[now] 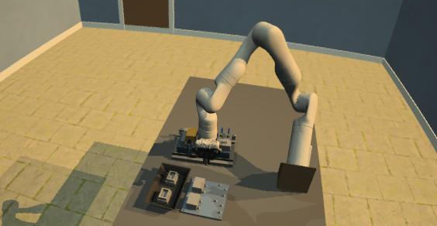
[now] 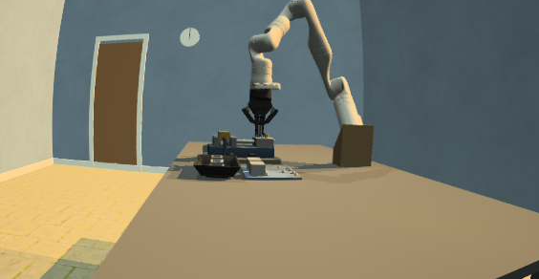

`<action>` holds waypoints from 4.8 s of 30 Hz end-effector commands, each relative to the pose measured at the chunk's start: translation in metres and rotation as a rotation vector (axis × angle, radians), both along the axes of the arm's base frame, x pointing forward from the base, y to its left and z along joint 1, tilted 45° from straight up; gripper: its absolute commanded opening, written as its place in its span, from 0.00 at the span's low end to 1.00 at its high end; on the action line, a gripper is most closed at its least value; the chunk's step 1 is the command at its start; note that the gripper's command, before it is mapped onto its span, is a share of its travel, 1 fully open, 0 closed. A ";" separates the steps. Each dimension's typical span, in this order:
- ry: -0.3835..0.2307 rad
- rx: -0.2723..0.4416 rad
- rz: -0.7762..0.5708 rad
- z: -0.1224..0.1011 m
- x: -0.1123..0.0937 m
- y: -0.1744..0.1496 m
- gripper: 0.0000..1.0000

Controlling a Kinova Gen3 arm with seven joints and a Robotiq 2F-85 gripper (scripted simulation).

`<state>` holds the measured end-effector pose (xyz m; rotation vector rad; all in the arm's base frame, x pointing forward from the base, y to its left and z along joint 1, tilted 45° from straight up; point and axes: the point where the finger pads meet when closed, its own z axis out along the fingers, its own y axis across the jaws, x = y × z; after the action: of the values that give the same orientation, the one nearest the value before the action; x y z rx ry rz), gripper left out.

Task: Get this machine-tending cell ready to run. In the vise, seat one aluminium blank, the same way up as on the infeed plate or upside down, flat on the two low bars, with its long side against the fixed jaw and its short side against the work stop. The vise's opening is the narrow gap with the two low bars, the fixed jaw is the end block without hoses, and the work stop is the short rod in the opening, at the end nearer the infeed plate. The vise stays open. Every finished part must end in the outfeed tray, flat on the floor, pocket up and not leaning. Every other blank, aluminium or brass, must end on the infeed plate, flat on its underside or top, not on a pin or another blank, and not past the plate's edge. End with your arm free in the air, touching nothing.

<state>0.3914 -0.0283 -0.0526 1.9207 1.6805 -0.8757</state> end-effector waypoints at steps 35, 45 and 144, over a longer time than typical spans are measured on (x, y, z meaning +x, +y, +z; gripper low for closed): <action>-0.004 0.003 0.004 0.046 0.012 0.046 0.00; -0.004 0.004 0.004 0.045 0.020 0.046 0.00; -0.004 0.004 0.003 -0.002 0.167 -0.036 0.00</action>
<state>0.5573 -0.0656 -0.0557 1.9211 1.6825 -0.8708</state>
